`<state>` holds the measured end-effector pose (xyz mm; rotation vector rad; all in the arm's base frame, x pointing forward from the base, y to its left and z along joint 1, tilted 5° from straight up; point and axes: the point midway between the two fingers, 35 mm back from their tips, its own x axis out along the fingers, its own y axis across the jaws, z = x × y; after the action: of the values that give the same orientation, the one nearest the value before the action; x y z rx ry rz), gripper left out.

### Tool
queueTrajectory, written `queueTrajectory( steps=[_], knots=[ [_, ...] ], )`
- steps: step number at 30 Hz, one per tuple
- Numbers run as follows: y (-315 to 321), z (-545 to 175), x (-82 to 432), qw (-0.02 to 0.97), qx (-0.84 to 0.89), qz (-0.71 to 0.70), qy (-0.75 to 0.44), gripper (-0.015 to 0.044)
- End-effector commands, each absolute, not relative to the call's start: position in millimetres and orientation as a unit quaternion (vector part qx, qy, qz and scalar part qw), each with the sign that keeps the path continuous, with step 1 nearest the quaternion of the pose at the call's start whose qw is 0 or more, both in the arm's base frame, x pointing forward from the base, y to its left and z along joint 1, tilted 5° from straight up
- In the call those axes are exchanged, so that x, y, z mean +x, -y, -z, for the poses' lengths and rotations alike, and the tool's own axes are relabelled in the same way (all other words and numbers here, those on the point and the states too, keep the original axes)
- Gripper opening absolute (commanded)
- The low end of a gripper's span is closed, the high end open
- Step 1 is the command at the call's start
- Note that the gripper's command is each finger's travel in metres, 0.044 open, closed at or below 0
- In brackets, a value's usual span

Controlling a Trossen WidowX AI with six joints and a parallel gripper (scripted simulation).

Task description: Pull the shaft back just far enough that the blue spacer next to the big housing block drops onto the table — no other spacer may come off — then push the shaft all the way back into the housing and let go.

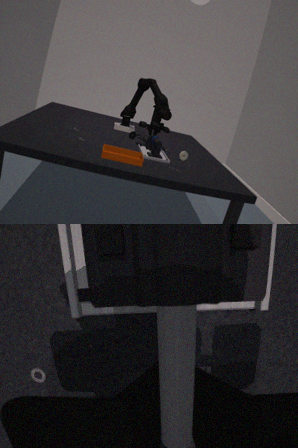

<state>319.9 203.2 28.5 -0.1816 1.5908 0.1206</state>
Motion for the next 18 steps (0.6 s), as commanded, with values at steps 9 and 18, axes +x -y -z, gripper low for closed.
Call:
queueTrajectory(
  steps=[9, 18],
  knots=[
    [-202.9, -28.4, 316.9, 0.693, -0.081, -0.054, -0.714, 0.0000],
    [-202.7, -28.4, 316.0, 0.693, -0.081, -0.054, -0.715, 0.0000]
  ],
)
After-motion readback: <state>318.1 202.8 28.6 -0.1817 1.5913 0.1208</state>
